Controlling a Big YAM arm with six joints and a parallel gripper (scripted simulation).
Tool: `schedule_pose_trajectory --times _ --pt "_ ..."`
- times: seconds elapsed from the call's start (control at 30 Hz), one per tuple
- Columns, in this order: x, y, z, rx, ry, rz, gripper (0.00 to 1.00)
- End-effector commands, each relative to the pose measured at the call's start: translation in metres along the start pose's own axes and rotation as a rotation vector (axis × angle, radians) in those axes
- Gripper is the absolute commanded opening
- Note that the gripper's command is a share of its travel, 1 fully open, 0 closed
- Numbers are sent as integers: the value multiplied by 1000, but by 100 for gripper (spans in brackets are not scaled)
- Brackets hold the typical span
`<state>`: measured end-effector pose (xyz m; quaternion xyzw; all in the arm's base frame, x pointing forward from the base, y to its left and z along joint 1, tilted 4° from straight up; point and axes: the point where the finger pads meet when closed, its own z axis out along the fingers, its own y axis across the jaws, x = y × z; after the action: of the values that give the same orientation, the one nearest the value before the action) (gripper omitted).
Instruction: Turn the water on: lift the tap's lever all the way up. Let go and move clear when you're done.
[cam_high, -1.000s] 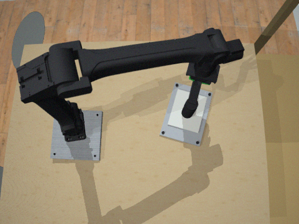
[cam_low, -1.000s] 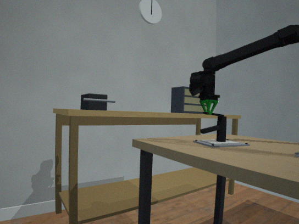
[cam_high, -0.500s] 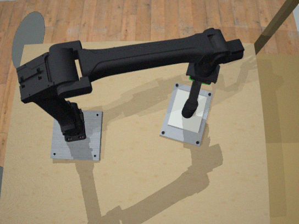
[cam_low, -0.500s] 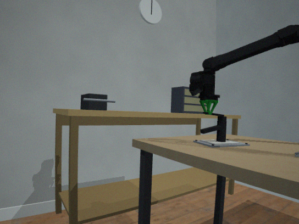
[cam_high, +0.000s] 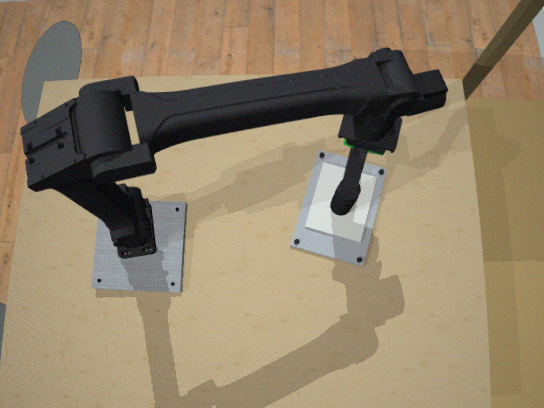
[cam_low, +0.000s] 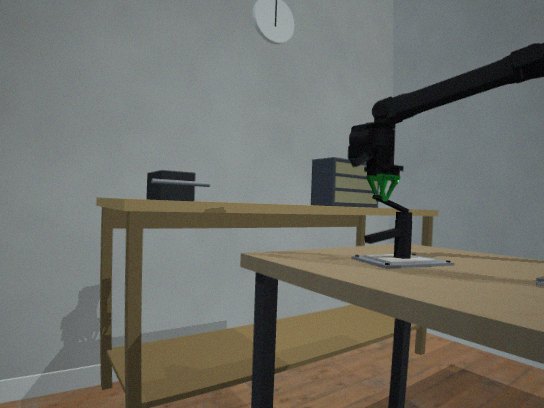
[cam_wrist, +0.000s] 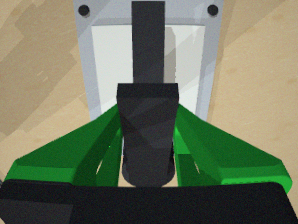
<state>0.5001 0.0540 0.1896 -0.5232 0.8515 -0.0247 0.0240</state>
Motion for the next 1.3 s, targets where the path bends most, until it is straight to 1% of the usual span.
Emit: schedule_pose_trajectory --times 0.0,1.23,1.27 --pt "20 -14 -55 57 -11 21 0" --pt "20 -14 -56 57 -12 29 0" --pt "20 -14 -56 57 -12 29 62"
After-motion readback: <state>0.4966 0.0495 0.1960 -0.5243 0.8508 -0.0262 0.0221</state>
